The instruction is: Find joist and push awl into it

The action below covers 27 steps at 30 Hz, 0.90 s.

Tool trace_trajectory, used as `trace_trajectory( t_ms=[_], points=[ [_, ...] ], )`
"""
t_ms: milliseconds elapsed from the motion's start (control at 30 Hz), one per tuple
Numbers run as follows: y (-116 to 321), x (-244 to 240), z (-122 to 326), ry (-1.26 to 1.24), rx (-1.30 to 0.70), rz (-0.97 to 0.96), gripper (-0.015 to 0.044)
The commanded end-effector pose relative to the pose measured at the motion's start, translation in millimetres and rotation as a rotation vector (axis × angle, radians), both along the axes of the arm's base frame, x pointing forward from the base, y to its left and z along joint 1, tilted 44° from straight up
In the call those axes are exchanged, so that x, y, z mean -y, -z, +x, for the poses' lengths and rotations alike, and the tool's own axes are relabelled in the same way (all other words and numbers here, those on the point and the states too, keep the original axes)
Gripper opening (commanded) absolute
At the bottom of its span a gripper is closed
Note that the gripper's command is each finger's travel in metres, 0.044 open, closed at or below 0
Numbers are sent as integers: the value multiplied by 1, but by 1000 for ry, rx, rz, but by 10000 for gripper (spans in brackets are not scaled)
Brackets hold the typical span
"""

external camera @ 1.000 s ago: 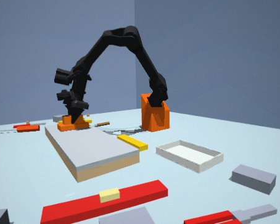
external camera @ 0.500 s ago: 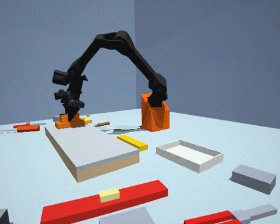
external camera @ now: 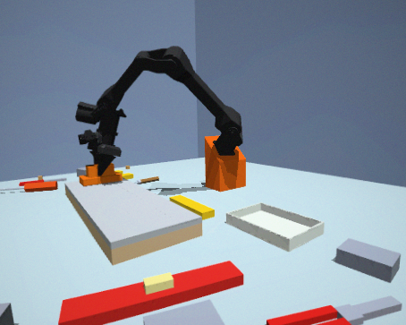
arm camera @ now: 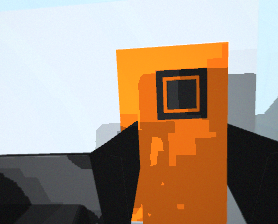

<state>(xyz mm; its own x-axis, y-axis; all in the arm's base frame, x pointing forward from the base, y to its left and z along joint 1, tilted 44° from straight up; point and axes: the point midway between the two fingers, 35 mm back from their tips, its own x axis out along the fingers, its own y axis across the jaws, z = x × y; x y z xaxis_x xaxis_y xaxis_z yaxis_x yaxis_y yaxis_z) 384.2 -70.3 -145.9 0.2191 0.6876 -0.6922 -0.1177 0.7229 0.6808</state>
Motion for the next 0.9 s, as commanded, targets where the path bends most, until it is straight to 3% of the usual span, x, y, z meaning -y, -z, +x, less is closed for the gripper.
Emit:
trace_trajectory(
  t_ms=[0, 533, 867],
  points=[
    [-4, 4, 1, 1, -1, 0, 0],
    [-68, 69, 7, -4, 1, -9, 0],
    [-76, 67, 9, -17, 10, -14, 0]
  ],
)
